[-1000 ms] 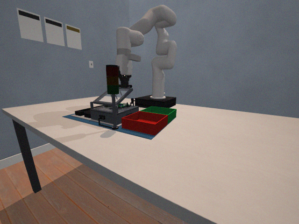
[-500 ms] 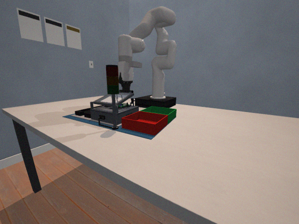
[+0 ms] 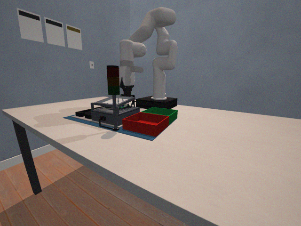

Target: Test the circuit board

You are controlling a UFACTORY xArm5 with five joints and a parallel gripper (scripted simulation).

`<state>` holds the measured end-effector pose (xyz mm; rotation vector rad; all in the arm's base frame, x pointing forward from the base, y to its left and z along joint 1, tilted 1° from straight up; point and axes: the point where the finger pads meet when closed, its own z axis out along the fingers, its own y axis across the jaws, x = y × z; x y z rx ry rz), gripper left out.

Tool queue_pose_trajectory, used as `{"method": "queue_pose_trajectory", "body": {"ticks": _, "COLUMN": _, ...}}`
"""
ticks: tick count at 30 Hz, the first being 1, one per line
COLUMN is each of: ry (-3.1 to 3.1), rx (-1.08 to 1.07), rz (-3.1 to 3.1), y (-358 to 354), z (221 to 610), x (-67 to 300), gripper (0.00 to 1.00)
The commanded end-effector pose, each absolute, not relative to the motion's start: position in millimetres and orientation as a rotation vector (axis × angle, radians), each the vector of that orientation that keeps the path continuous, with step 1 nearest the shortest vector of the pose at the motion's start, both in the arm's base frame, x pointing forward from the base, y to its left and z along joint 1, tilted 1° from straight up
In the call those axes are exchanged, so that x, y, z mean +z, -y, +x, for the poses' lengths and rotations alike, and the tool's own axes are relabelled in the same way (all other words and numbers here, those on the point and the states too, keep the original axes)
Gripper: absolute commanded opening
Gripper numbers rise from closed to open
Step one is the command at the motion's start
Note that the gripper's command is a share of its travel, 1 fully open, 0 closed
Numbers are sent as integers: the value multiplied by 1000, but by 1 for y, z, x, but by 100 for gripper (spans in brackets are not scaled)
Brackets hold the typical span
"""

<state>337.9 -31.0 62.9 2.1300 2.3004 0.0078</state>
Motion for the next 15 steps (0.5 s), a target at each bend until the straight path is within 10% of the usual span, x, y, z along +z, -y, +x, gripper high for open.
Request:
{"method": "queue_pose_trajectory", "body": {"ticks": 1, "ry": -2299, "rx": 10, "rz": 2129, "y": 31, "z": 338, "x": 59, "gripper": 0}}
{"method": "queue_pose_trajectory", "body": {"ticks": 15, "ry": -2299, "rx": 10, "rz": 2129, "y": 31, "z": 338, "x": 51, "gripper": 0}}
